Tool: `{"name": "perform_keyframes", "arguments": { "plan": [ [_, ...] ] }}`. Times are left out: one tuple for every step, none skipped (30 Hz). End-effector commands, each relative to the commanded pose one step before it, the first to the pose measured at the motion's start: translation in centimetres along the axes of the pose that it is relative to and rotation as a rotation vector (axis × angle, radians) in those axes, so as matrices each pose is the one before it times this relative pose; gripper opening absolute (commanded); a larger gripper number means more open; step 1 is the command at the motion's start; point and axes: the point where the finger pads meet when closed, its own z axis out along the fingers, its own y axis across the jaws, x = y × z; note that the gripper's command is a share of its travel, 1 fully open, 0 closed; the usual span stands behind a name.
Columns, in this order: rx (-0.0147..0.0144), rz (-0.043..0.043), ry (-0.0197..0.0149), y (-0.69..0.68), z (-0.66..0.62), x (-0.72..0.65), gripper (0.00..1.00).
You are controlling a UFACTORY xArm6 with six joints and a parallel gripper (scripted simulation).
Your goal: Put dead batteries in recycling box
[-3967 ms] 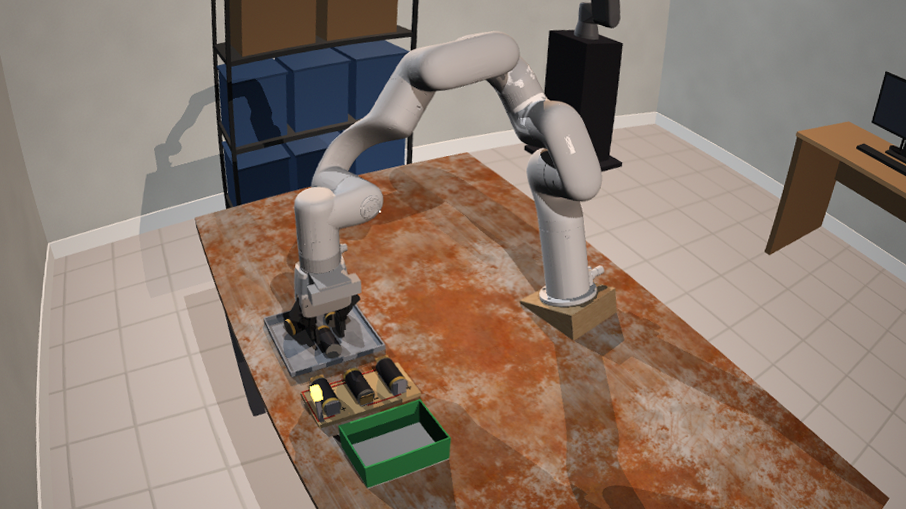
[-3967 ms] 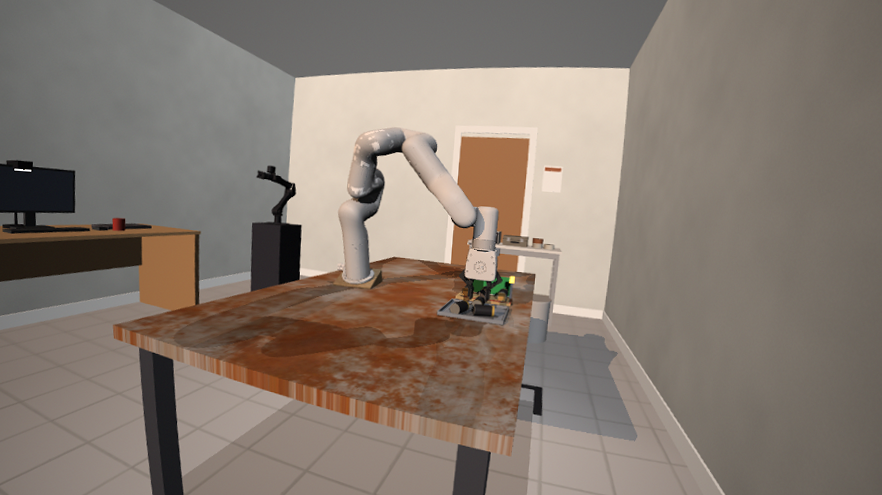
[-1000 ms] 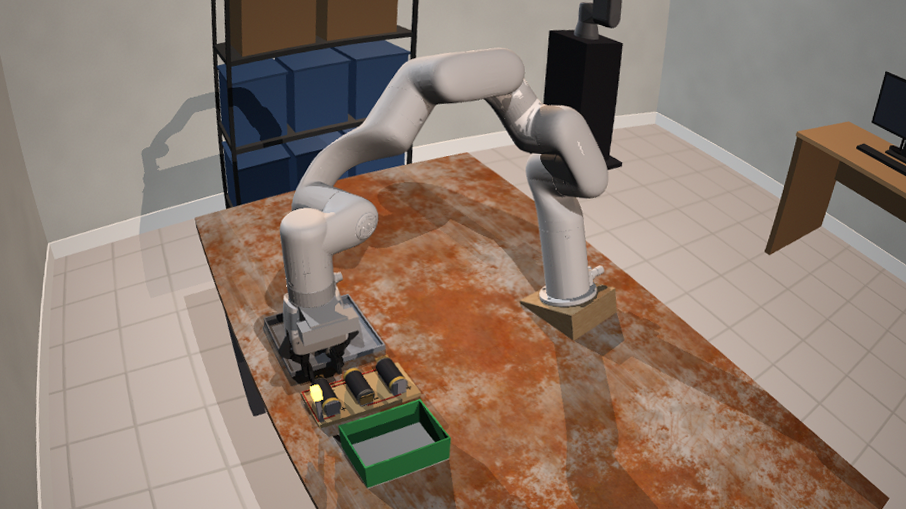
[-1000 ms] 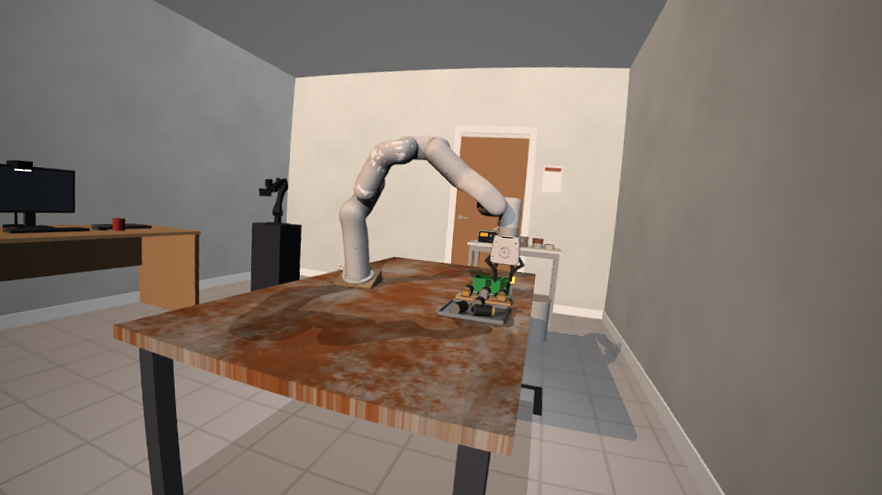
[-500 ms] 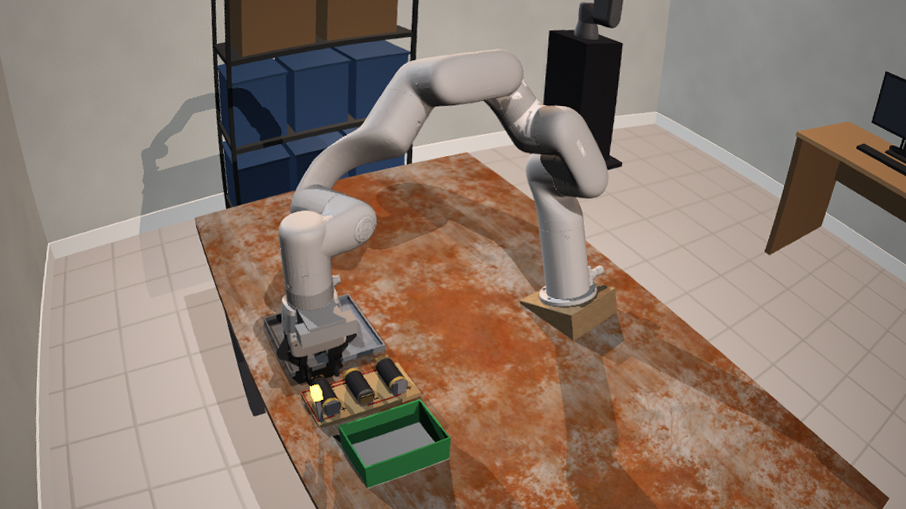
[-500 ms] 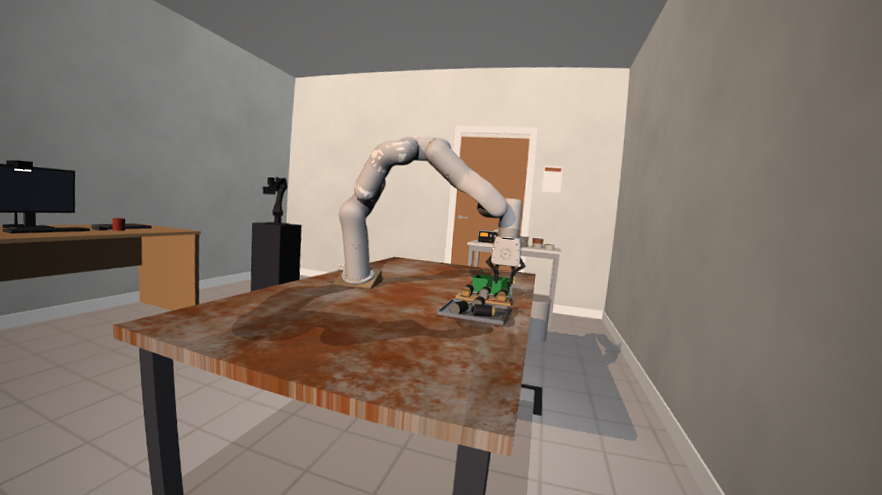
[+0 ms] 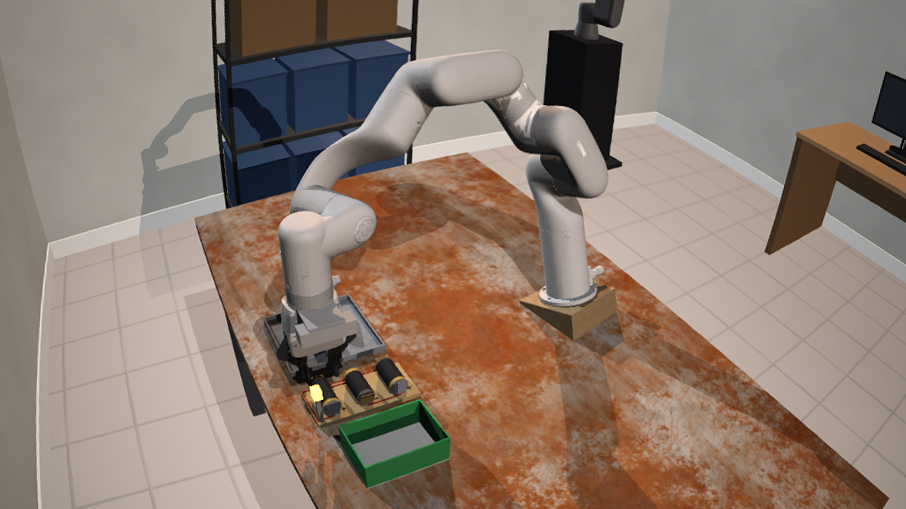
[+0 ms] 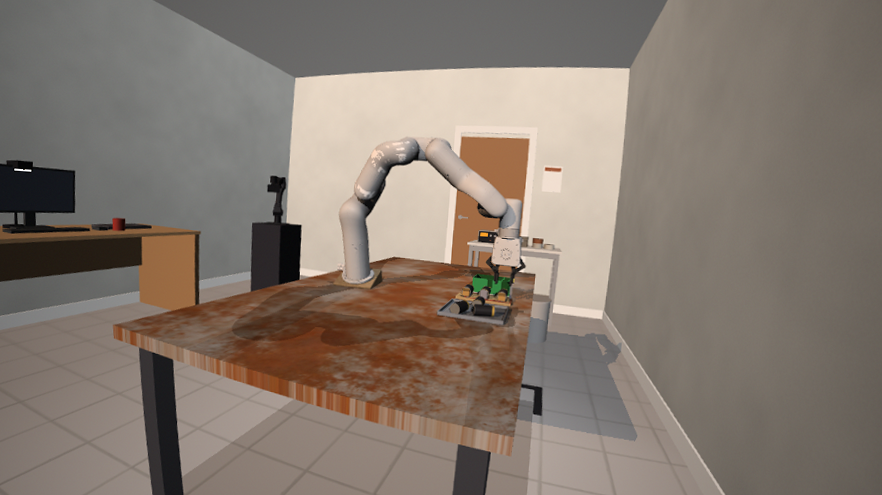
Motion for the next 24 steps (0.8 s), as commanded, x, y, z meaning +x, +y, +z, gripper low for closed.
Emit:
{"name": "perform_keyframes", "arguments": {
  "plan": [
    [-0.00419,0.00062,0.00098,0.139,0.593,0.007,0.51],
    [0.0,0.0,0.0,0.0,0.419,0.0,0.51],
    [0.0,0.0,0.0,0.0,0.46,0.0,0.51],
    [0.0,0.0,0.0,0.0,0.0,0.0,0.51],
    [0.0,0.0,0.0,0.0,0.0,0.0,0.51],
    [0.0,0.0,0.0,0.0,0.464,0.0,0.51],
    [0.0,0.0,0.0,0.0,0.431,0.0,0.51],
    [0.0,0.0,0.00001,0.0,0.363,0.0,0.51],
    [0.0,0.0,-0.00001,0.001,0.271,0.0,0.51],
    [0.0,0.0,0.0,0.0,0.167,0.0,0.51],
    [0.0,0.0,0.00001,0.0,0.072,0.0,0.51],
    [0.0,0.0,0.0,0.0,0.012,0.0,0.51],
    [0.0,0.0,0.0,0.0,0.0,0.0,0.51],
    [0.0,0.0,0.0,0.0,0.0,0.0,0.51],
    [0.0,0.0,0.0,0.0,0.006,0.0,0.51],
    [0.0,0.0,0.0,0.0,0.038,0.0,0.51],
    [0.0,0.0,0.0,0.0,0.083,0.0,0.51],
    [0.0,0.0,0.00001,-0.001,0.126,0.0,0.51],
    [0.0,0.0,0.0,0.0,0.158,0.0,0.51],
    [0.0,0.0,0.0,0.0,0.17,0.0,0.51],
    [0.0,0.0,0.0,0.0,0.0,0.0,0.51],
    [0.0,0.0,0.0,0.0,0.0,0.0,0.51],
    [0.0,0.0,0.0,0.0,0.159,0.0,0.51],
    [0.0,0.0,0.0,0.0,0.129,0.0,0.51]
  ]
}}
